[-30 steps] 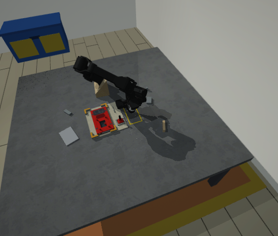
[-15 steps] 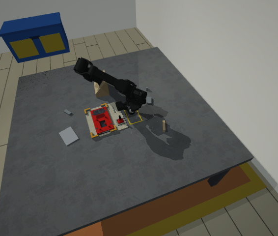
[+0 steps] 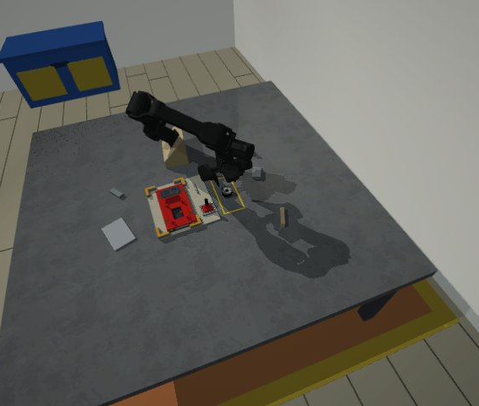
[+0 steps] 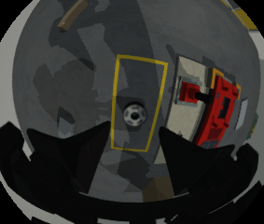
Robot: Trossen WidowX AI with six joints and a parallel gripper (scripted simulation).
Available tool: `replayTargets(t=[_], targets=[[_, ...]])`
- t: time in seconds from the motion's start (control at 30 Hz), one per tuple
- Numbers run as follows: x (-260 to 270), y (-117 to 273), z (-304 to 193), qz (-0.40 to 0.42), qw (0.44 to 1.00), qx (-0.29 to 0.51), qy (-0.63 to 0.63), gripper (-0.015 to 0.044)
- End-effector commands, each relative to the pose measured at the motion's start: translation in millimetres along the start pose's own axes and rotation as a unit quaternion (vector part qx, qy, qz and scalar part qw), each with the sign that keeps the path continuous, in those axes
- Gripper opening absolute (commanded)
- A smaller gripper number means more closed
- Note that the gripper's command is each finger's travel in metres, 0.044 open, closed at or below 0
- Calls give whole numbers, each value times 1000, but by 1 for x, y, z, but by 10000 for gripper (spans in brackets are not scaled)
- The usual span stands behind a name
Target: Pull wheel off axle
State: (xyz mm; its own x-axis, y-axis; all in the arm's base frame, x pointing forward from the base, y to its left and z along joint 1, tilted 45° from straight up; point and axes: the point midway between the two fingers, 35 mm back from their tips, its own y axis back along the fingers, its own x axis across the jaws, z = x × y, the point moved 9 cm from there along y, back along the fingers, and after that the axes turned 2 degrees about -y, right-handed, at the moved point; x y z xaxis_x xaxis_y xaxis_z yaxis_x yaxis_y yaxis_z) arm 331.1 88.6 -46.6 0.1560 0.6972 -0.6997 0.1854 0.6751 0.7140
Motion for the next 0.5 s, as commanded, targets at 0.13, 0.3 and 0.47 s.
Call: replayTargets(t=[0.13,0.3,0.47], targets=[[-5,15,-12,2,1000,-2,1,405],[-24,43,-52,3,1000,1,5,440],[-38,59,-80,1,1000,5,-1,440]])
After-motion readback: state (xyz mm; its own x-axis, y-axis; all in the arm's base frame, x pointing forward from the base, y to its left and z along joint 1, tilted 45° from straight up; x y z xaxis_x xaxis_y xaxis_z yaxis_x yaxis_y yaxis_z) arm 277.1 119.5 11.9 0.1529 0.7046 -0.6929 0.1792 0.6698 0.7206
